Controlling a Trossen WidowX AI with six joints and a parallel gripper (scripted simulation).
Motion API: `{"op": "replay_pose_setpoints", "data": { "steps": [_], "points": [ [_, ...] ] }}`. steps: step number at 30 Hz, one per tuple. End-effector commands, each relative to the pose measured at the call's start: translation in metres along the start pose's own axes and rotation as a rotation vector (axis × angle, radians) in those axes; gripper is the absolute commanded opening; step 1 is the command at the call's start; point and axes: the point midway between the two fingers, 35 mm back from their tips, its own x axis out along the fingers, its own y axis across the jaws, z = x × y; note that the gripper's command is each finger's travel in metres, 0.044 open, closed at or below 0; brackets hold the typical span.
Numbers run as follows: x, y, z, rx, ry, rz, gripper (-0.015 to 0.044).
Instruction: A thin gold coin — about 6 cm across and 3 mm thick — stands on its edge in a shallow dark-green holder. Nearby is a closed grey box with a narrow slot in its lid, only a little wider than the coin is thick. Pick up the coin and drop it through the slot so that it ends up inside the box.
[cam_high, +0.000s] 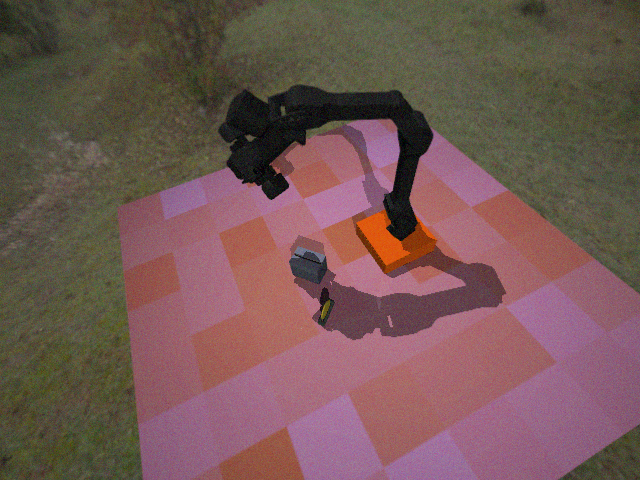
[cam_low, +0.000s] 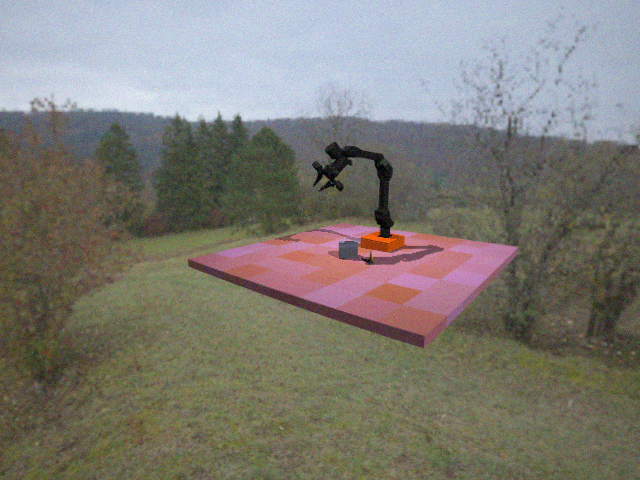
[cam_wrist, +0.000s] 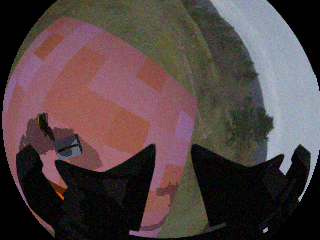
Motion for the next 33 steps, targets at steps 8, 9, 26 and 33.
{"op": "replay_pose_setpoints", "data": {
  "steps": [8,9,26,33],
  "points": [
    [0.029,0.162,0.049,-0.050,0.037,0.413,0.0161],
    [0.029,0.175,0.051,-0.058,0.045,0.441,0.0161],
    [0.010,0.347,0.033,-0.211,0.226,0.777,0.0161],
    [0.022,0.359,0.024,-0.212,0.226,0.778,0.0161]
  ]
}}
